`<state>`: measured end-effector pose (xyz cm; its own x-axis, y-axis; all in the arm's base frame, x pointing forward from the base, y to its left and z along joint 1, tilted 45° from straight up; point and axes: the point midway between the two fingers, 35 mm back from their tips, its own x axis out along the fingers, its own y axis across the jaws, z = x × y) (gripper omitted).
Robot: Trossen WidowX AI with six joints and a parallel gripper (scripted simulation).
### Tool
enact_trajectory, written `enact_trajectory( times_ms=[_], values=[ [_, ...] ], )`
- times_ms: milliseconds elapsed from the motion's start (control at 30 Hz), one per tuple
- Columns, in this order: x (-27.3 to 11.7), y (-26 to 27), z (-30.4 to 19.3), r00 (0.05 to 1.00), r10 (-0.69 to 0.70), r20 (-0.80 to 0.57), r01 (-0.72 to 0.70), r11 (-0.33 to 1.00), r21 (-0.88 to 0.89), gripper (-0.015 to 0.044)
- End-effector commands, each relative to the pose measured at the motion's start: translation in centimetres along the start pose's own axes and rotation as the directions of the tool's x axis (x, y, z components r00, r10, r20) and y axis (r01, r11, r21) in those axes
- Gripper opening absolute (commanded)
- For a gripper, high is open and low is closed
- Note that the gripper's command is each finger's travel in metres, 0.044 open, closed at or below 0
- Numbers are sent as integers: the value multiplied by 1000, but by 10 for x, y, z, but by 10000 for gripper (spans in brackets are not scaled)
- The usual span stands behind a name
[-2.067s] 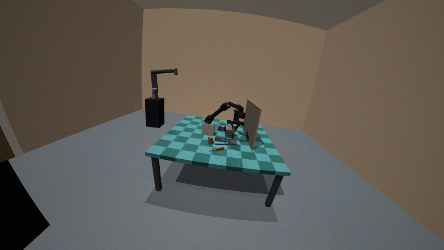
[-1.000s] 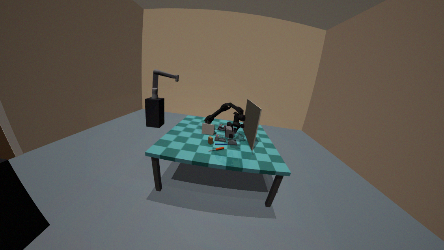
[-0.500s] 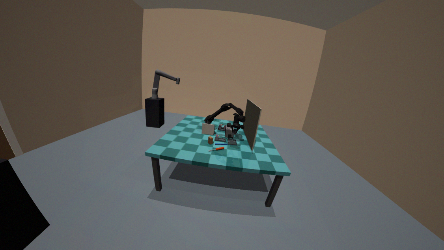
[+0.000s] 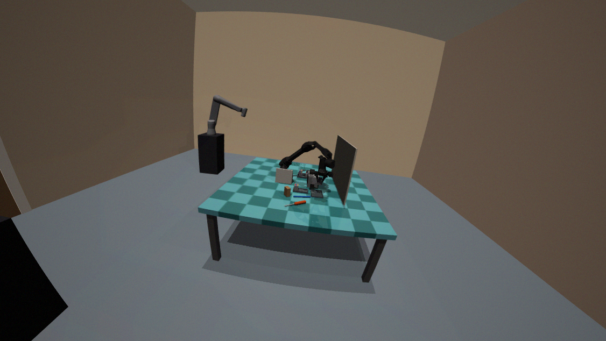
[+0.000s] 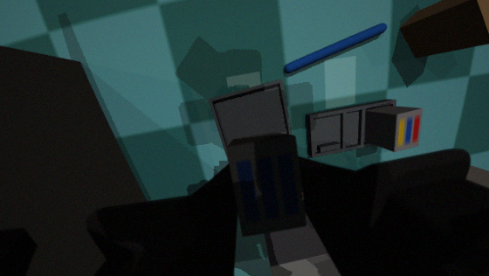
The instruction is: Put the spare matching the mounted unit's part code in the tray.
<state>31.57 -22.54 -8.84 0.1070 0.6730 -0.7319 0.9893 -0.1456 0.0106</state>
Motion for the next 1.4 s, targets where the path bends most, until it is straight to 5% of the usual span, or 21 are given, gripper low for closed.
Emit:
enact_trajectory(
  times_ms=[0,1367],
  values=[
    [5,-1,0,1000,0,-9,0,1000,8,0],
    [36,-2,-2,1000,-2,-10,2,1000,4,0]
  ],
)
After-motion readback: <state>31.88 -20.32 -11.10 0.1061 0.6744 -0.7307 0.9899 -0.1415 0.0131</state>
